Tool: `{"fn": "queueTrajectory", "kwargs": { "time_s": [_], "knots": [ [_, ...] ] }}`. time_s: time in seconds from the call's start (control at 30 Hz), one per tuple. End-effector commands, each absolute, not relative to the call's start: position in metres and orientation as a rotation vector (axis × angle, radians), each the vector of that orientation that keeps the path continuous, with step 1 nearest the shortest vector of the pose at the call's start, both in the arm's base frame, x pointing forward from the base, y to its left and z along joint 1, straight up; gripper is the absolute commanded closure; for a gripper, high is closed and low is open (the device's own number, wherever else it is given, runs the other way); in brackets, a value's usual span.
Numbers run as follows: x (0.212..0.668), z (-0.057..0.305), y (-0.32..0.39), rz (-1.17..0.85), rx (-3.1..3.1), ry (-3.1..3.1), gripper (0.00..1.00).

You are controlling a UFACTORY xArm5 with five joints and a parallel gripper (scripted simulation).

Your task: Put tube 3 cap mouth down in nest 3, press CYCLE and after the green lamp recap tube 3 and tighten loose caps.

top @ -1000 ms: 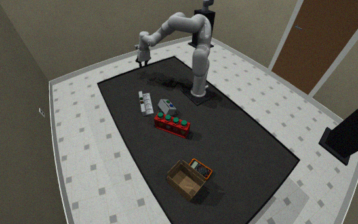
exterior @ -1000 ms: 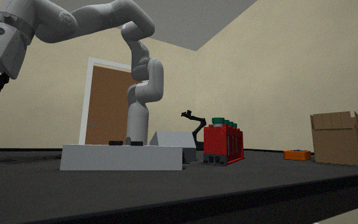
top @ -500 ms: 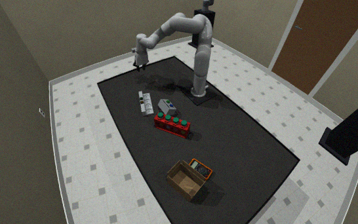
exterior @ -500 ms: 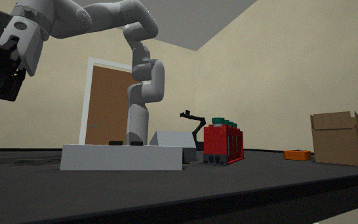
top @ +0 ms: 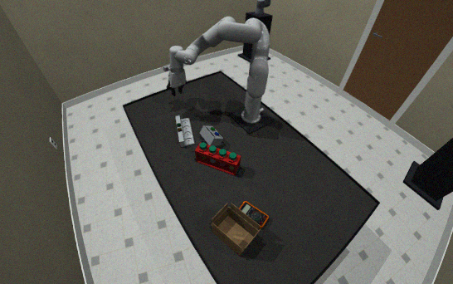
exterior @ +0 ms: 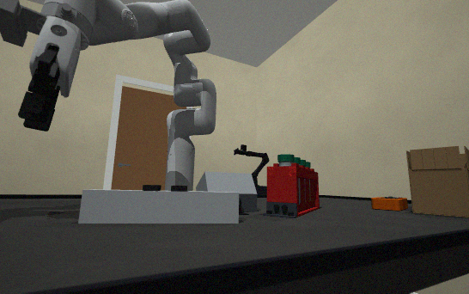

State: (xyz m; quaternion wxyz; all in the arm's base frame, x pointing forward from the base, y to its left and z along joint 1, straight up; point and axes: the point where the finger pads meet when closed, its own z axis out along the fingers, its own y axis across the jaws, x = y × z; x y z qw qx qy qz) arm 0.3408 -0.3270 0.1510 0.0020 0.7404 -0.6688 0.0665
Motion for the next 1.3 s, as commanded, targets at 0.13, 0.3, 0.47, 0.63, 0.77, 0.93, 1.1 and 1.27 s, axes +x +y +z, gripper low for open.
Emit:
{"fn": "queueTrajectory", "kwargs": {
  "time_s": [0.13,0.3,0.47,0.63,0.77,0.93,1.1,1.27],
  "knots": [
    [0.36,0.154,-0.296,0.195,2.381,-2.054,0.54],
    [0.367,0.155,-0.282,0.187,2.398,-2.037,0.54],
    [0.376,0.156,-0.265,0.187,2.398,-2.037,0.54],
    [0.384,0.157,-0.241,0.164,2.45,-1.984,0.54],
    [0.388,0.157,-0.232,0.164,2.45,-1.984,0.54],
    [0.395,0.158,-0.208,0.14,2.499,-1.929,0.54],
    [0.401,0.159,-0.186,0.124,2.531,-1.89,0.54],
    [0.405,0.16,-0.162,0.116,2.546,-1.872,0.54]
  ]
}}
